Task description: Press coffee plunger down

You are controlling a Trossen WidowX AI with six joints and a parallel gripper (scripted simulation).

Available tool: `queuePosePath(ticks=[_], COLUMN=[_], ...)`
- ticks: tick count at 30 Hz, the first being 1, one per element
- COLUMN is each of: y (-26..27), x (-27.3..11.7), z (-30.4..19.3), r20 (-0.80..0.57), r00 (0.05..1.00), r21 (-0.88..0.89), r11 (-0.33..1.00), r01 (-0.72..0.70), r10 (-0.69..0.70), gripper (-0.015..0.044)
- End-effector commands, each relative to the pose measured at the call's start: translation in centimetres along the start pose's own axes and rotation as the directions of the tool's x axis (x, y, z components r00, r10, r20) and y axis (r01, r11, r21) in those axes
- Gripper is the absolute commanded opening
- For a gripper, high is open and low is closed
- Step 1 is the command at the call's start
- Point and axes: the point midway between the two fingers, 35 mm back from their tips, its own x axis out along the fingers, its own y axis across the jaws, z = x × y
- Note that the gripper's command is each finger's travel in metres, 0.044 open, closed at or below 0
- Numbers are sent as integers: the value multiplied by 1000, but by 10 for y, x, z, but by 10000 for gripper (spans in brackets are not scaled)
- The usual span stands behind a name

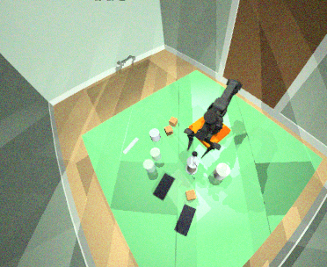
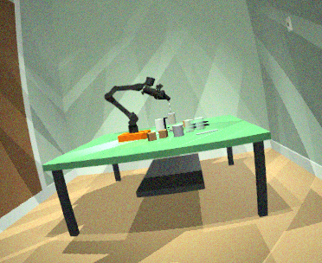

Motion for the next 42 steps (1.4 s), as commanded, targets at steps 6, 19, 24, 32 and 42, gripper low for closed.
queuePosePath(ticks=[6,19,24,32,42], y=[-1,-1,-1,-1,-1], x=[1,2,6,15,25], z=[0,-1,-6,-17,-29], r20=[2,2,2,2,2], r00=[1000,1000,1000,1000,1000], r21=[4,4,4,4,4], r11=[1000,1000,1000,1000,1000], r01=[6,6,6,6,6], r10=[-6,-6,-6,-6,-6], gripper=[151,115,115,115,115])
